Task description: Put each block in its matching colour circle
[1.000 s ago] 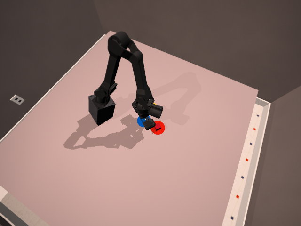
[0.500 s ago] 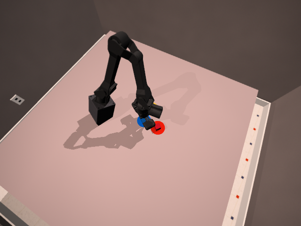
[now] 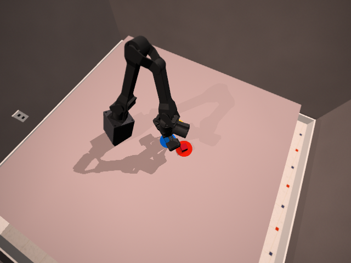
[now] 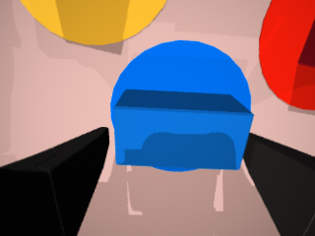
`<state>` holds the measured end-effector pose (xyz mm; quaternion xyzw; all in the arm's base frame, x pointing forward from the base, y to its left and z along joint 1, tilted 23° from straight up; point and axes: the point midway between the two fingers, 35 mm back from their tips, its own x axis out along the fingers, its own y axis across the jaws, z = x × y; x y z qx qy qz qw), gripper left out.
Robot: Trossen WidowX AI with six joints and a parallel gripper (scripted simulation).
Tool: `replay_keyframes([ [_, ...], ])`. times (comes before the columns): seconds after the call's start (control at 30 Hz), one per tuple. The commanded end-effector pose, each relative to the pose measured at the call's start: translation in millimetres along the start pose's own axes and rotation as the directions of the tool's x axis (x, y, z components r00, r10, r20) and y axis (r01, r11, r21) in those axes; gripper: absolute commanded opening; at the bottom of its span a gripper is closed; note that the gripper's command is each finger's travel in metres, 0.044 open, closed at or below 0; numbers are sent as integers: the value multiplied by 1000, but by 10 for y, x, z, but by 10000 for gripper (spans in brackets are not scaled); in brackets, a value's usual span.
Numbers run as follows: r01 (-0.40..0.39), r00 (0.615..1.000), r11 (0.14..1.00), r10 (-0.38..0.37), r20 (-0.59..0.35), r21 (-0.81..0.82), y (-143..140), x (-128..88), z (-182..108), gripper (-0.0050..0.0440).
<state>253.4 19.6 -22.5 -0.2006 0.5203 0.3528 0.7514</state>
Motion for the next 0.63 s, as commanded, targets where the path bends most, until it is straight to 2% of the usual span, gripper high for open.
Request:
replay_keyframes([
  [0.0, 70, 996, 997, -68, 53, -28, -198, -470, 153, 360],
  [0.03, 90, 994, 995, -88, 65, -35, -239, -573, 176, 360],
  [0.13, 67, 997, 997, -66, 50, -26, -188, -621, 140, 360],
  [0.17, 97, 993, 995, -94, 66, -37, -241, -735, 172, 360],
  [0.4, 65, 997, 998, -64, 45, -22, -115, -1031, 99, 360],
  [0.6, 46, 998, 999, -46, 35, -14, -55, -1096, 69, 360],
])
